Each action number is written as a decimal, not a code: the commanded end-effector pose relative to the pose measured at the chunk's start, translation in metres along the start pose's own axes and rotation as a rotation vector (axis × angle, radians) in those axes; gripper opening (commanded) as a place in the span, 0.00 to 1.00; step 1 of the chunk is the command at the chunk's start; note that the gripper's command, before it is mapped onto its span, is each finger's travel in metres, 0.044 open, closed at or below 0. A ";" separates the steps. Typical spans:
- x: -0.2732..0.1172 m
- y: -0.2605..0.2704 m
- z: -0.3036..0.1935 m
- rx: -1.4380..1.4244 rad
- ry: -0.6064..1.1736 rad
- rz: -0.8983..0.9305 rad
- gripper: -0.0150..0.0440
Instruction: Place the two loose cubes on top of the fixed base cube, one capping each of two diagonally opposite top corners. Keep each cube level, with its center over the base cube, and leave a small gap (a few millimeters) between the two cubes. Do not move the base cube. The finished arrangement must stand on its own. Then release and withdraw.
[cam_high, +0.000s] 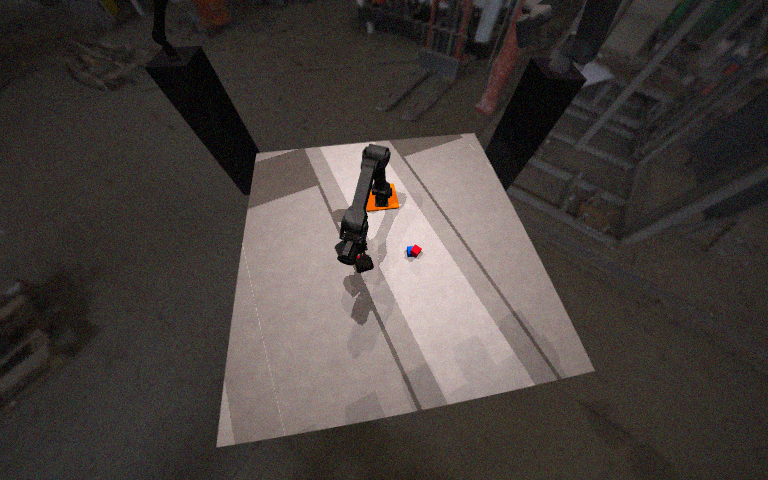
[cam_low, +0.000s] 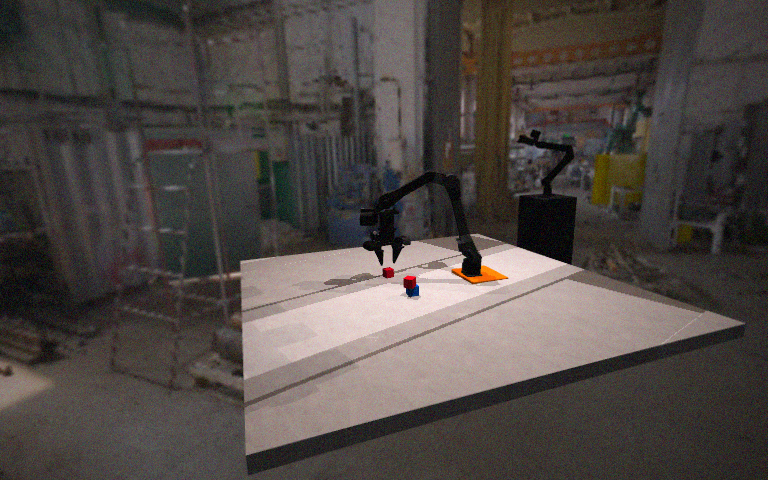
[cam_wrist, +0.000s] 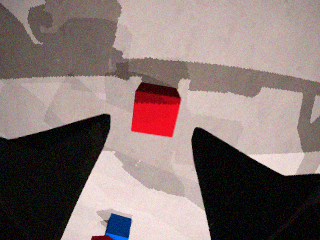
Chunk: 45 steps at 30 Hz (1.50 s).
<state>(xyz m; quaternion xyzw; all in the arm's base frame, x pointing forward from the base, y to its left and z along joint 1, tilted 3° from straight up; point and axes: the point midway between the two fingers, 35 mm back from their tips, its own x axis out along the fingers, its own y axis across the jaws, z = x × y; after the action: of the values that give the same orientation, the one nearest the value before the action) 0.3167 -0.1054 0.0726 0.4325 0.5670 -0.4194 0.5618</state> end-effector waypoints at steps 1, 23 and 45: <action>0.008 -0.001 0.000 0.005 0.000 -0.008 0.70; 0.036 -0.001 0.000 0.005 0.000 -0.008 0.57; 0.003 0.004 0.003 0.002 0.000 -0.006 0.43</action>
<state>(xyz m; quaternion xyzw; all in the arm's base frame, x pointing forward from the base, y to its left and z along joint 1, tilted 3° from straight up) 0.3198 -0.1059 0.0574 0.4310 0.5714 -0.4210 0.5572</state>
